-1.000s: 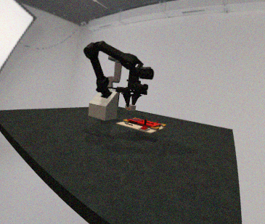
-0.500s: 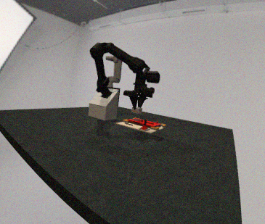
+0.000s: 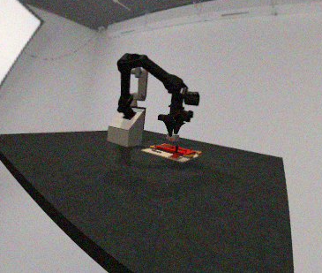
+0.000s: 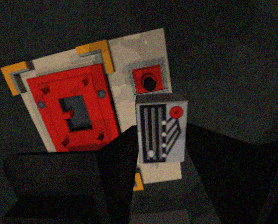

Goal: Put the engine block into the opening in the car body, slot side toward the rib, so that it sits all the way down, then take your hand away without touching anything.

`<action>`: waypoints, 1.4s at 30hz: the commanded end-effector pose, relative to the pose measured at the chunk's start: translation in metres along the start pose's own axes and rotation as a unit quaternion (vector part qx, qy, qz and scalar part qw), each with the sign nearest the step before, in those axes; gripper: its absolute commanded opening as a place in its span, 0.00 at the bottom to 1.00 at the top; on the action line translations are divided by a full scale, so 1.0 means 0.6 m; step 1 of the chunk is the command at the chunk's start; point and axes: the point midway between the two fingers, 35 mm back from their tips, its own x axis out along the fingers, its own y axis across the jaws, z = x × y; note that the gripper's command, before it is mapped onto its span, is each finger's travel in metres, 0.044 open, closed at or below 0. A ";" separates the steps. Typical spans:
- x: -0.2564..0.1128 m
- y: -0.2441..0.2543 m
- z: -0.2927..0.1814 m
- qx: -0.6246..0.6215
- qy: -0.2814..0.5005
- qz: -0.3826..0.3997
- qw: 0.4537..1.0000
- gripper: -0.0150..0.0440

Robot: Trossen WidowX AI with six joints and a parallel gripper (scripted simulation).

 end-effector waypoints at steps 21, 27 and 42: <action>0.043 0.126 -0.007 -0.035 -0.002 -0.001 0.999 0.25; 0.056 0.155 -0.014 -0.044 -0.002 -0.003 0.999 0.25; 0.069 0.185 -0.022 -0.048 -0.002 -0.005 0.999 0.53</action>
